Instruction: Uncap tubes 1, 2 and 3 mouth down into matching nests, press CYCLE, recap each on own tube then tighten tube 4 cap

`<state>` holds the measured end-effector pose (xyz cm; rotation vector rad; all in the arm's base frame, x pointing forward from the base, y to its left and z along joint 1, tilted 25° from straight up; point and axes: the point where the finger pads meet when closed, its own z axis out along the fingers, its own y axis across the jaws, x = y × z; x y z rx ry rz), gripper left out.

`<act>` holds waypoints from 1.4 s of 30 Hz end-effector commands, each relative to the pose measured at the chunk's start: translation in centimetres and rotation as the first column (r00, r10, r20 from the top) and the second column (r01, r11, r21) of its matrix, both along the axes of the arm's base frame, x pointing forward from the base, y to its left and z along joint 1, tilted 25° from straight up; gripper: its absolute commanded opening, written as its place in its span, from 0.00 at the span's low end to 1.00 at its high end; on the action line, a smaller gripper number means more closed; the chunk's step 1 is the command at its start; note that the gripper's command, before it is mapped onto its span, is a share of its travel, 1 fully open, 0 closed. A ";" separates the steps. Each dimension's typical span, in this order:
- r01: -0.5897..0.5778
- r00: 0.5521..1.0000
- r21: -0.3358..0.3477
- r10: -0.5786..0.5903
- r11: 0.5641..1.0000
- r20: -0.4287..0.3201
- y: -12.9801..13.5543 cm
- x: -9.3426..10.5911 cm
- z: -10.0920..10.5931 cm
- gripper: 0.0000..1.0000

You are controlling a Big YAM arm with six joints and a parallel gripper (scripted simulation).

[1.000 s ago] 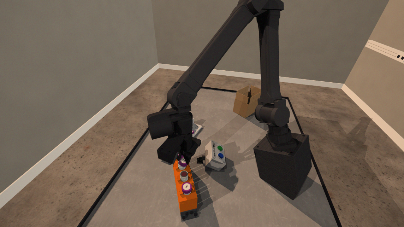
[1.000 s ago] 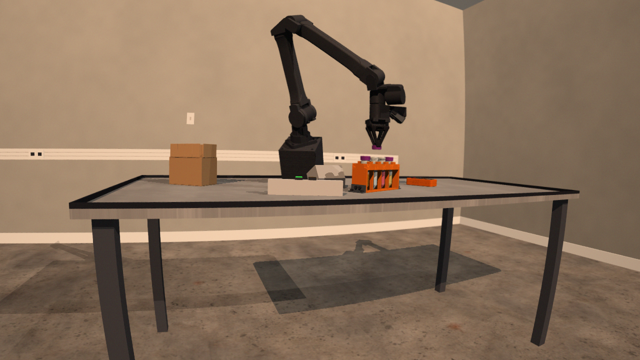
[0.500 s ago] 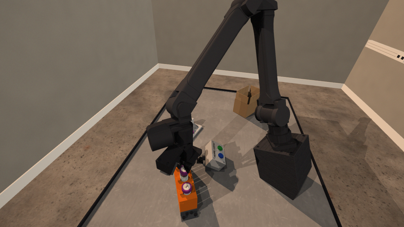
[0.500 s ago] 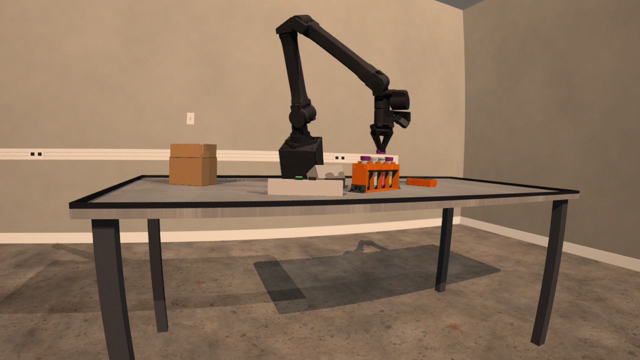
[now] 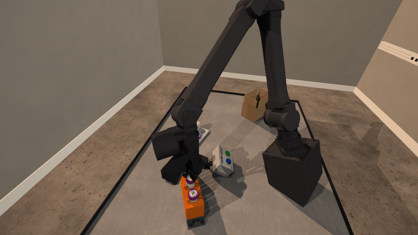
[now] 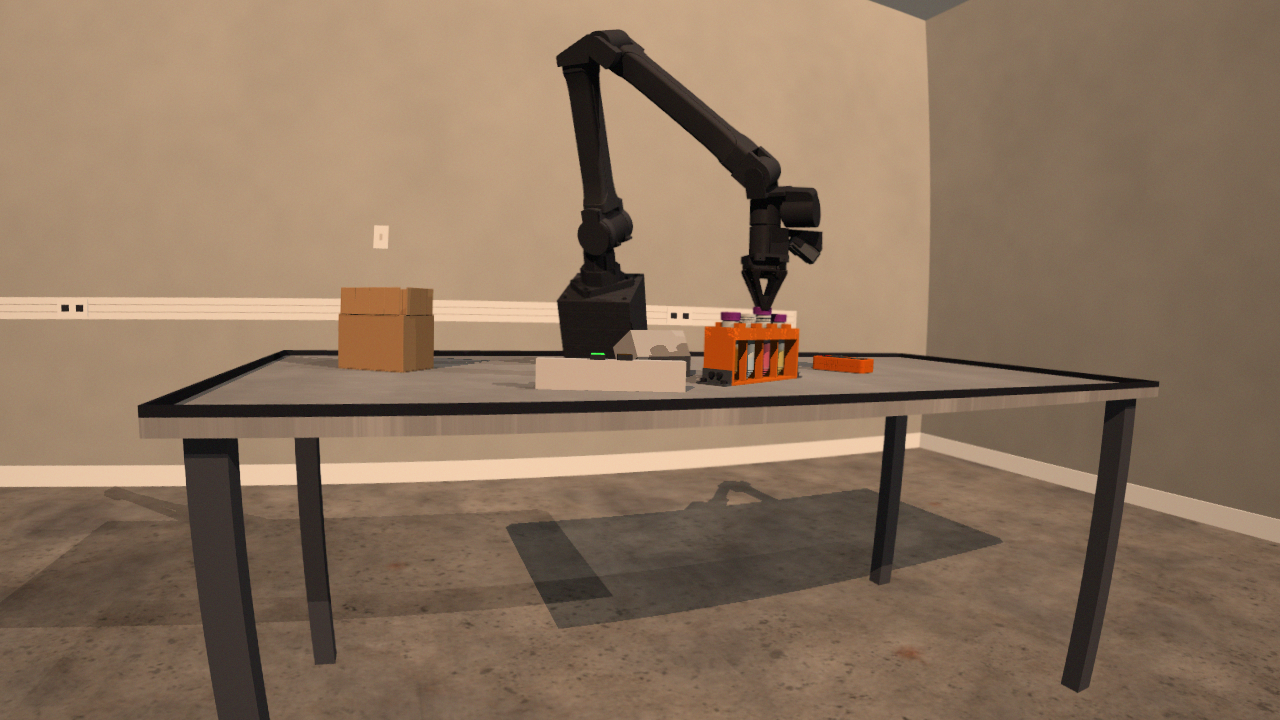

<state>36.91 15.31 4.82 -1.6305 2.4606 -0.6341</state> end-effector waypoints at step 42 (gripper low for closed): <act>-0.013 1.000 0.014 0.013 1.000 0.020 1.4 1.0 0.3 0.00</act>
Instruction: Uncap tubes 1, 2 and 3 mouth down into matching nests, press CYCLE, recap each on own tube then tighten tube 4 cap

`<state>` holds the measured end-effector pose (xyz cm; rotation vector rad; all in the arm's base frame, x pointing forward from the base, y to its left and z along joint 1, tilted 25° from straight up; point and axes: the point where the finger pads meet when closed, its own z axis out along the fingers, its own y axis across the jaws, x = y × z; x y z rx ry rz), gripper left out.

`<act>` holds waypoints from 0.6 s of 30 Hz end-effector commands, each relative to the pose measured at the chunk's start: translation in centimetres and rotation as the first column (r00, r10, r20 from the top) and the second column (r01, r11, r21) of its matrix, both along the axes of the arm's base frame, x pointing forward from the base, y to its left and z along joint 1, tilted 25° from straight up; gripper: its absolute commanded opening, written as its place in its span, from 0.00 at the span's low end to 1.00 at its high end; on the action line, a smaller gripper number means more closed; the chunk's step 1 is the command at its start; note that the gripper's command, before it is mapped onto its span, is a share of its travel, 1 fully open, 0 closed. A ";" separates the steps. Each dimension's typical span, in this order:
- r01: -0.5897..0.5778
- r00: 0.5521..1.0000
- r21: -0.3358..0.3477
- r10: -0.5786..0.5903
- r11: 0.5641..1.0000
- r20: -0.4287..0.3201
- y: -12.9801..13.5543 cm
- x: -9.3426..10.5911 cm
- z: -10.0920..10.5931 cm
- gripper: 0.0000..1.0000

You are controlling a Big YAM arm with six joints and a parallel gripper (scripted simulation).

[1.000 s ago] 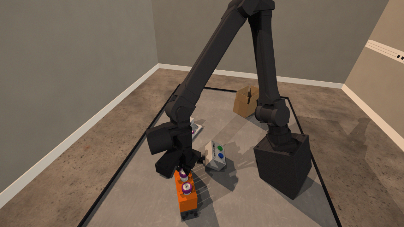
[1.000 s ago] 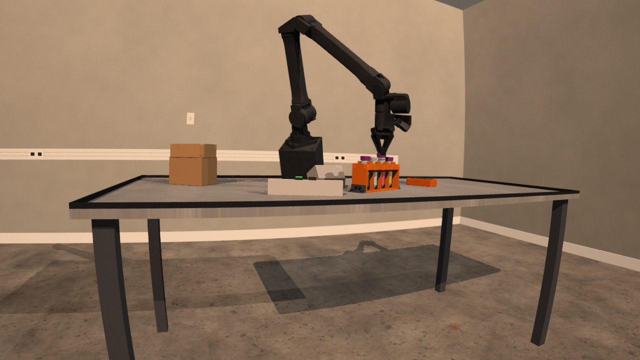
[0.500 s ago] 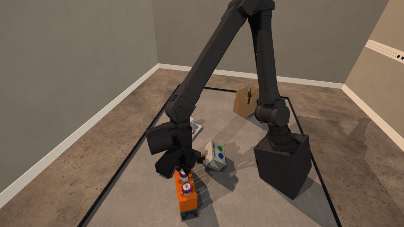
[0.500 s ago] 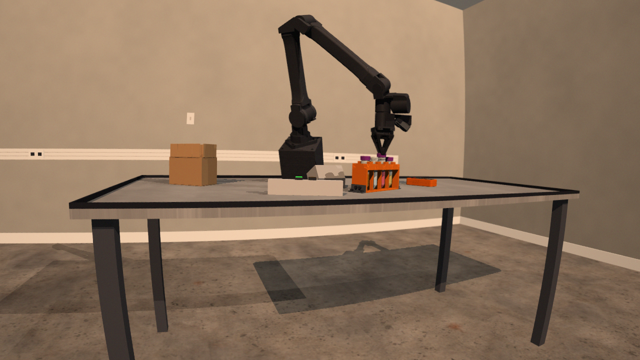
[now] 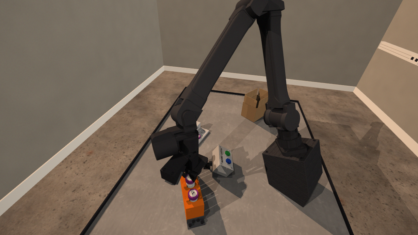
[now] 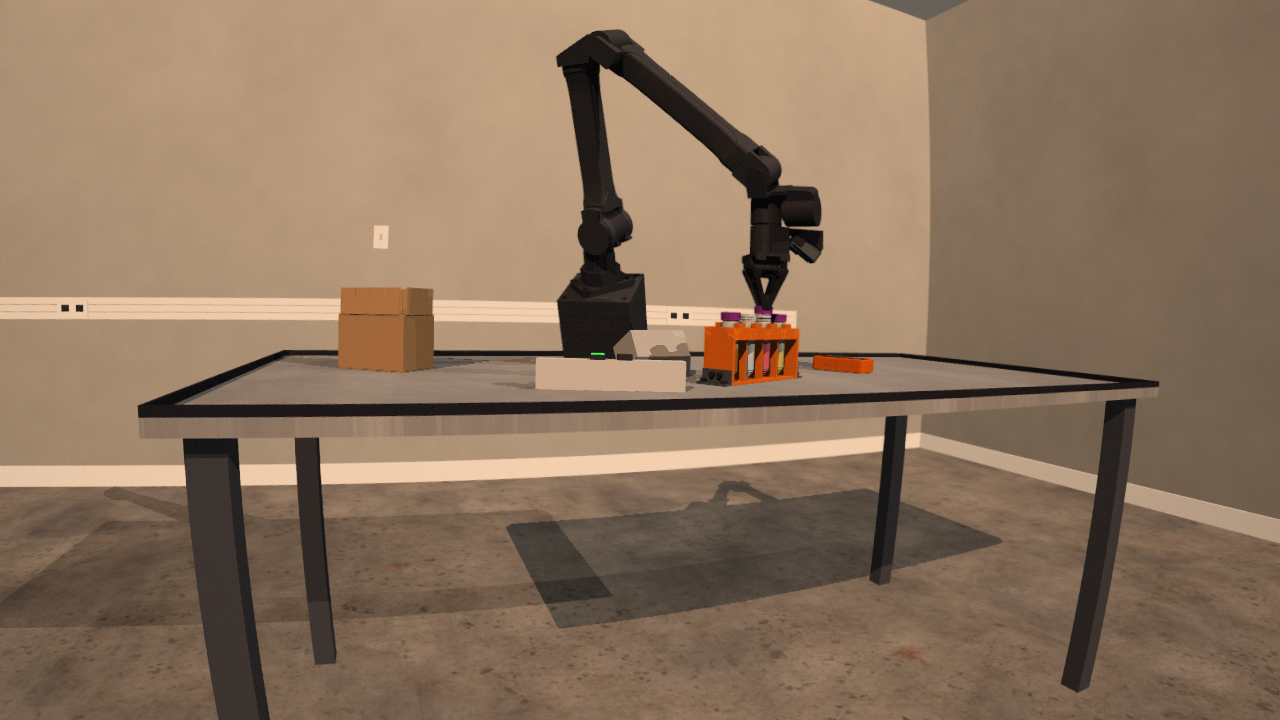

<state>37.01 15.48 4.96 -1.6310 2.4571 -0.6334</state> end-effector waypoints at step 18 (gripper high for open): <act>-0.007 1.000 0.000 0.007 1.000 -0.001 0.1 0.4 -0.7 0.00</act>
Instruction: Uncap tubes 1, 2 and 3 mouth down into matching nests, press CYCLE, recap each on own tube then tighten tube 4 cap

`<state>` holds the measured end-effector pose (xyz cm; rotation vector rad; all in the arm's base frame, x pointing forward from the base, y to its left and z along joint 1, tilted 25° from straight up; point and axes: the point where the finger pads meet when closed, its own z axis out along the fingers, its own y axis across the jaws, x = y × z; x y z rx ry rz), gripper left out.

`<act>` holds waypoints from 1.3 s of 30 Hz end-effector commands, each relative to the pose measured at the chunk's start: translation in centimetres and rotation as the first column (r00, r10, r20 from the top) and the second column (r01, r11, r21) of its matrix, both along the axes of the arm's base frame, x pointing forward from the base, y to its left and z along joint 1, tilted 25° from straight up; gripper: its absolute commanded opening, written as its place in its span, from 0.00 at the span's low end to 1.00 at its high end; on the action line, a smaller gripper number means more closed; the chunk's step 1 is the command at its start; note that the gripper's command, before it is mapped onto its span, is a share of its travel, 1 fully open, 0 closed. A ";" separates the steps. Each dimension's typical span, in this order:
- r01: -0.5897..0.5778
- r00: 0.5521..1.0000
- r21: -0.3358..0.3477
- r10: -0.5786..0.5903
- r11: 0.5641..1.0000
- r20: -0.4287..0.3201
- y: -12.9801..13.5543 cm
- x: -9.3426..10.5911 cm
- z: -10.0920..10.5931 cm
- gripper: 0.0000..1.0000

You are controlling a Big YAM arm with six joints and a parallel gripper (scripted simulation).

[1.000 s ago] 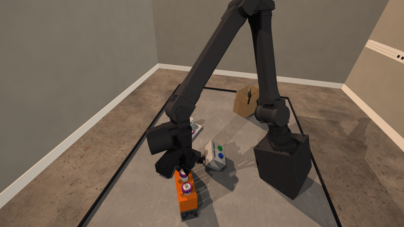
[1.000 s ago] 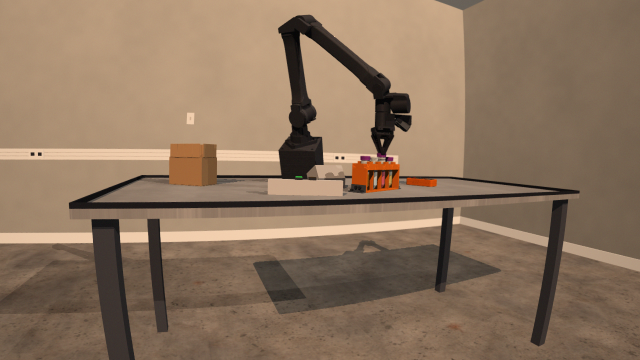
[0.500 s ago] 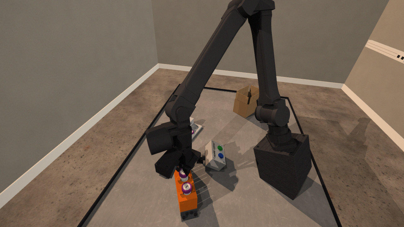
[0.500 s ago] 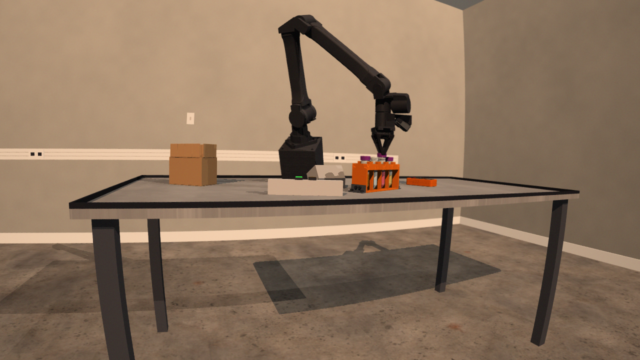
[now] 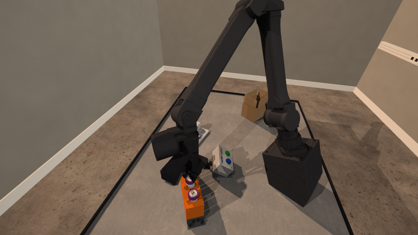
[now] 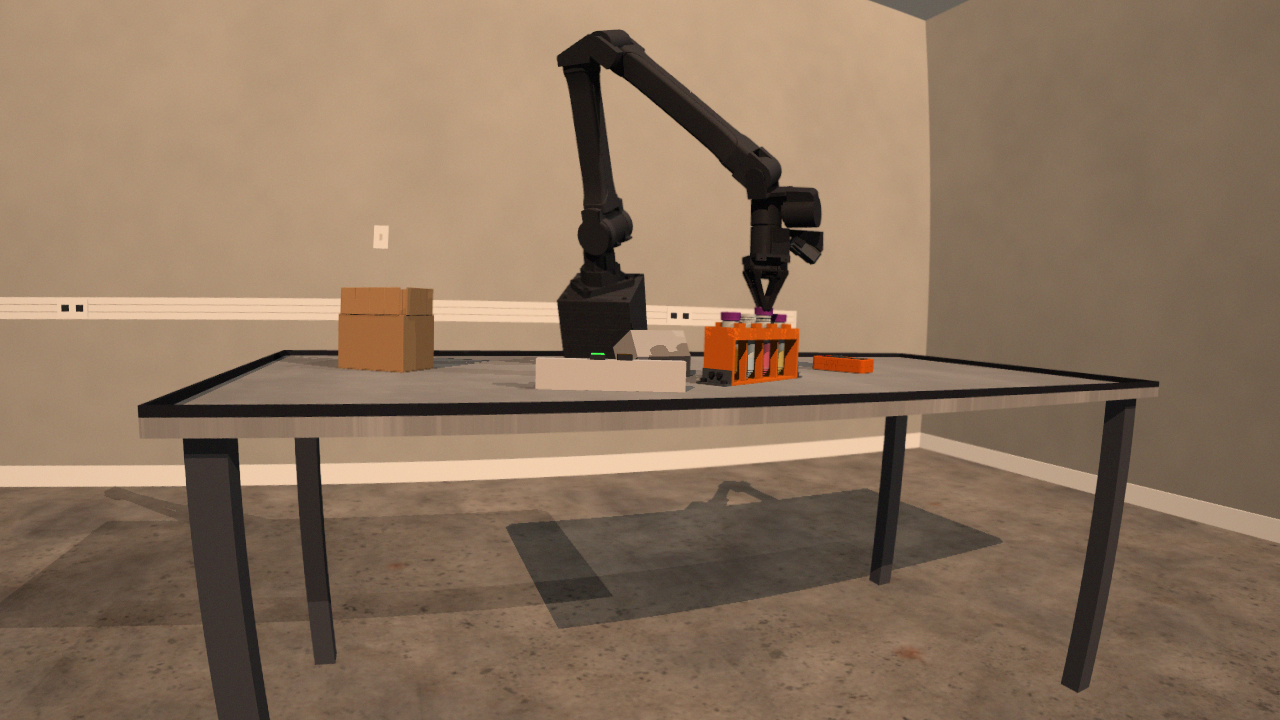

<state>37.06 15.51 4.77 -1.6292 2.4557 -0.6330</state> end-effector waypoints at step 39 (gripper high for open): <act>0.001 1.000 0.005 -0.001 1.000 0.007 -0.4 0.6 0.1 0.00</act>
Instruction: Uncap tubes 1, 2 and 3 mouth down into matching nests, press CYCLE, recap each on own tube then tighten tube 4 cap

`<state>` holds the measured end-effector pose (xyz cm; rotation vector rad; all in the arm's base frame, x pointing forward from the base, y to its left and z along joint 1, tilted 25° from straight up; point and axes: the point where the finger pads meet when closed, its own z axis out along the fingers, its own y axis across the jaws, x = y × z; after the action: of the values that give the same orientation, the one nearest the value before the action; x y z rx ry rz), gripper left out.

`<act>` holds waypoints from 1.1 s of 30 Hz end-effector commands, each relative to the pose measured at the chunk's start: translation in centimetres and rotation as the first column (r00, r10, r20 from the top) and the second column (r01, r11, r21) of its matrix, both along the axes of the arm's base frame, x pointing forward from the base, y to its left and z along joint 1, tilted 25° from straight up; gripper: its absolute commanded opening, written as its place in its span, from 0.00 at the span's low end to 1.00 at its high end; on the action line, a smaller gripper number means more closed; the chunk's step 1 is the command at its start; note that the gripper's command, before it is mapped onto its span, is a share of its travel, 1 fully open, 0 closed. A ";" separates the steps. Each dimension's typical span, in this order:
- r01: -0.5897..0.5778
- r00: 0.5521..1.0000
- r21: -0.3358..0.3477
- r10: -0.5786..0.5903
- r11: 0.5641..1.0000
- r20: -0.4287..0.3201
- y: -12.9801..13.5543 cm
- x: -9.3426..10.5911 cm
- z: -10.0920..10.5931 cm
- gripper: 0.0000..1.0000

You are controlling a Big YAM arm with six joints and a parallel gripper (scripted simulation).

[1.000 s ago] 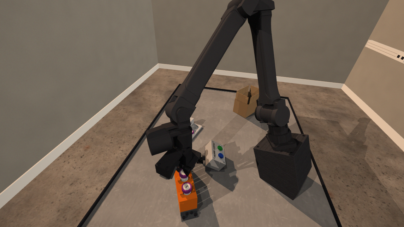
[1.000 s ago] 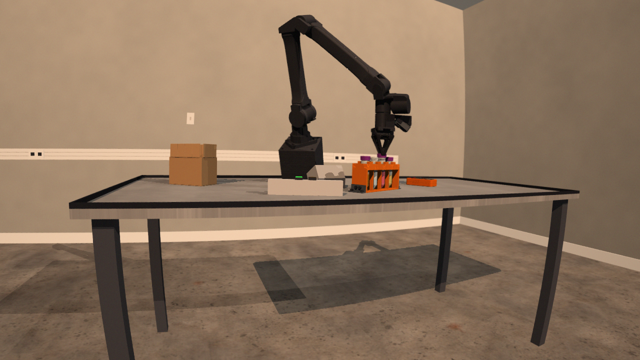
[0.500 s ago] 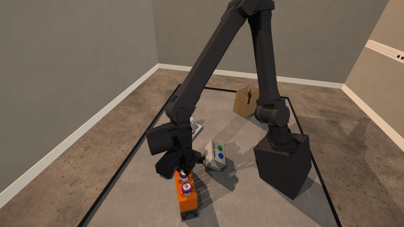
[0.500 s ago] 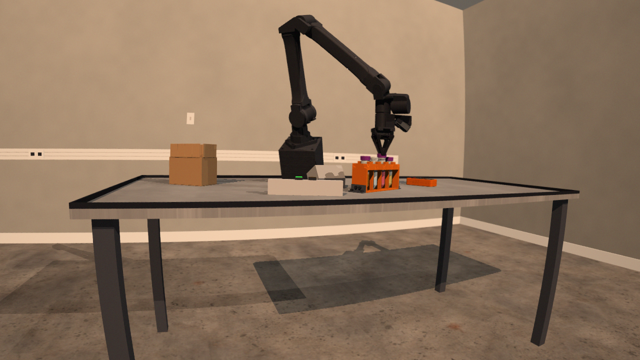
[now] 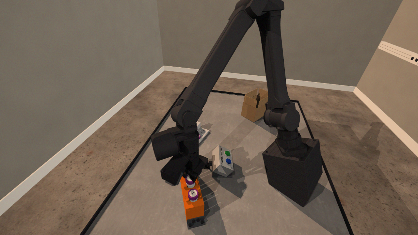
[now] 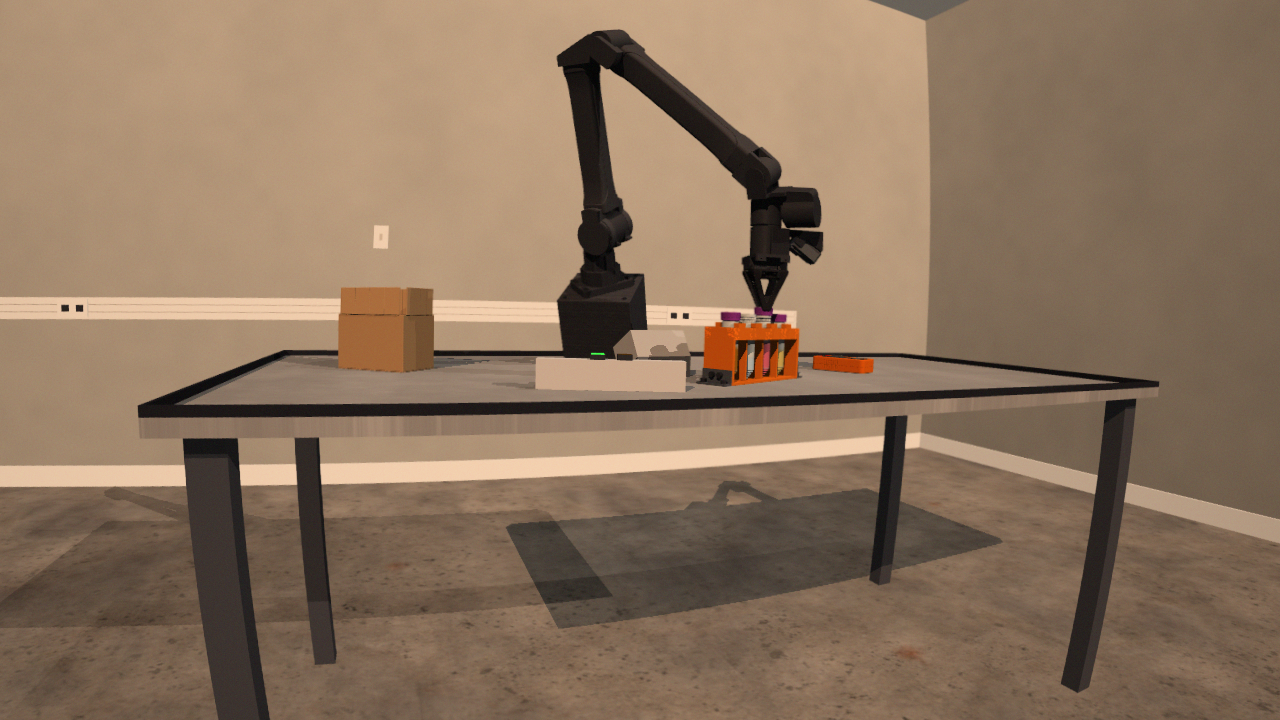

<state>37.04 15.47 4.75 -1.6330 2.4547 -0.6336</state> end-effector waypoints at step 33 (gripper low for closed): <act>-0.001 1.000 0.013 0.001 1.000 0.020 0.4 0.8 0.8 0.00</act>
<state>37.06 15.44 4.75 -1.6334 2.4549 -0.6338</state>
